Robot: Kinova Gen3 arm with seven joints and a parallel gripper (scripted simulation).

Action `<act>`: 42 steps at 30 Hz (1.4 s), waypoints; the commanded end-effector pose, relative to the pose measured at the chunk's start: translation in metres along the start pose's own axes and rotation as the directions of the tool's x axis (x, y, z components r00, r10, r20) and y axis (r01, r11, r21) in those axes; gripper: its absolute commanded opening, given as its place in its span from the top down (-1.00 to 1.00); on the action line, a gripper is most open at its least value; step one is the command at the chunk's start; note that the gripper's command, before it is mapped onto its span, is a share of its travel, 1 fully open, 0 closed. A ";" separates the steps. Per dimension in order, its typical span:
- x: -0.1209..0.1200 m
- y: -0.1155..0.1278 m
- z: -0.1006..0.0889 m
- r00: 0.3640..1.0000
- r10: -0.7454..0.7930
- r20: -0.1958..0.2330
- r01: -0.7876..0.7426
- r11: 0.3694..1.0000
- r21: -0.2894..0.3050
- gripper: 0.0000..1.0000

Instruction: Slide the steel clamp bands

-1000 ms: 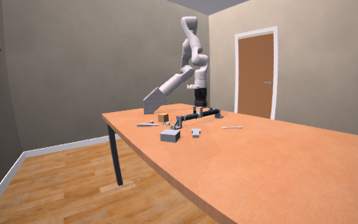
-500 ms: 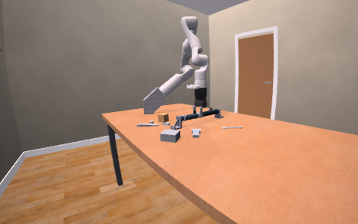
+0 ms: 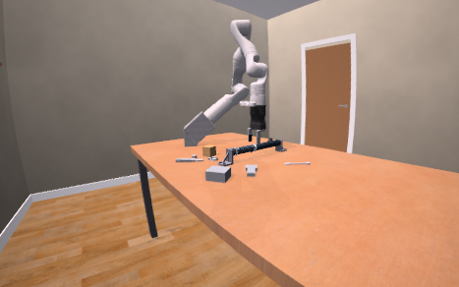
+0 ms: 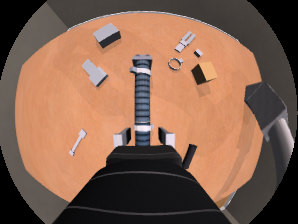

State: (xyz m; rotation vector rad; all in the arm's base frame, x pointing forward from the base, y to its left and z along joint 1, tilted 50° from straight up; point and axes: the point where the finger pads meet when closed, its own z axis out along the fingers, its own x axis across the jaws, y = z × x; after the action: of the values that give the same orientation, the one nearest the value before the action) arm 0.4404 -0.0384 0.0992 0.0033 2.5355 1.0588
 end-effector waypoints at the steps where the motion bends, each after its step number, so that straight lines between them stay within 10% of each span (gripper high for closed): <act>1: -0.004 -0.008 -0.016 1.000 0.011 0.020 -0.011 1.000 0.016 -1.00; 25: -0.004 -0.013 -0.016 1.000 0.011 0.020 -0.011 1.000 0.016 -1.00; 42: -0.003 -0.102 -0.026 1.000 0.011 0.020 -0.011 1.000 0.016 -1.00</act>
State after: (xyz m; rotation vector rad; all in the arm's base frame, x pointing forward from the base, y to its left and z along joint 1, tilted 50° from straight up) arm 0.4433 -0.1132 0.0603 0.0109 2.5386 1.0243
